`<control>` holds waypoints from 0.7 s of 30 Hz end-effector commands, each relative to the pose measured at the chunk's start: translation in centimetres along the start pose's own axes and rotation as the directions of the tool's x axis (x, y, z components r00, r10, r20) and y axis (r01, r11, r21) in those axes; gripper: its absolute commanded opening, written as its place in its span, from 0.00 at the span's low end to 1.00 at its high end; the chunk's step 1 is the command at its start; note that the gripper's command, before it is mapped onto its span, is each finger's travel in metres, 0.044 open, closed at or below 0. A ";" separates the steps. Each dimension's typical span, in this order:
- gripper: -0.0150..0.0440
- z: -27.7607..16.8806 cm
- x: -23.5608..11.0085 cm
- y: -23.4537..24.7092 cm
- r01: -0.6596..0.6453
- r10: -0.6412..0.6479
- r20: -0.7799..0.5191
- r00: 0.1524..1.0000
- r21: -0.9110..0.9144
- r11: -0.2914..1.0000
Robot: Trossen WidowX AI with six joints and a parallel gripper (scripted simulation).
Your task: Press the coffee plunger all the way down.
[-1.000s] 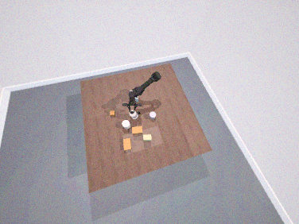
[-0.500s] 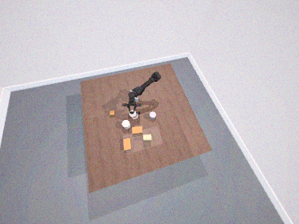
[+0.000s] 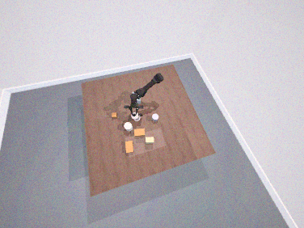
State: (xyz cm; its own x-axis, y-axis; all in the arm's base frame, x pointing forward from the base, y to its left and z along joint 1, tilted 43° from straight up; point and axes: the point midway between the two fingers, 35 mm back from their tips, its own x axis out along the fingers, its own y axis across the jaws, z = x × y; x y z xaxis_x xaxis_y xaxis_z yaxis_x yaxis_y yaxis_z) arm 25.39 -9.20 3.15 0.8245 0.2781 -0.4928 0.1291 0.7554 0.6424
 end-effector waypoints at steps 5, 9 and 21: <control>0.46 -0.7 0.3 0.0 -0.009 0.009 -0.023 1.000 0.021 1.000; 0.46 -0.6 0.3 -0.1 -0.009 0.009 -0.023 1.000 0.021 1.000; 0.46 -0.5 0.3 -0.1 -0.008 0.009 -0.023 1.000 0.021 1.000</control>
State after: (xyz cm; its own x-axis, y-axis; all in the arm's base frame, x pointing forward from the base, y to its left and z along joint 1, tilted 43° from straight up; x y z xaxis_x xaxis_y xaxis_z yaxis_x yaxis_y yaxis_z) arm 25.42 -9.19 2.89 0.8210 0.2844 -0.4950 0.1316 0.7495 0.6488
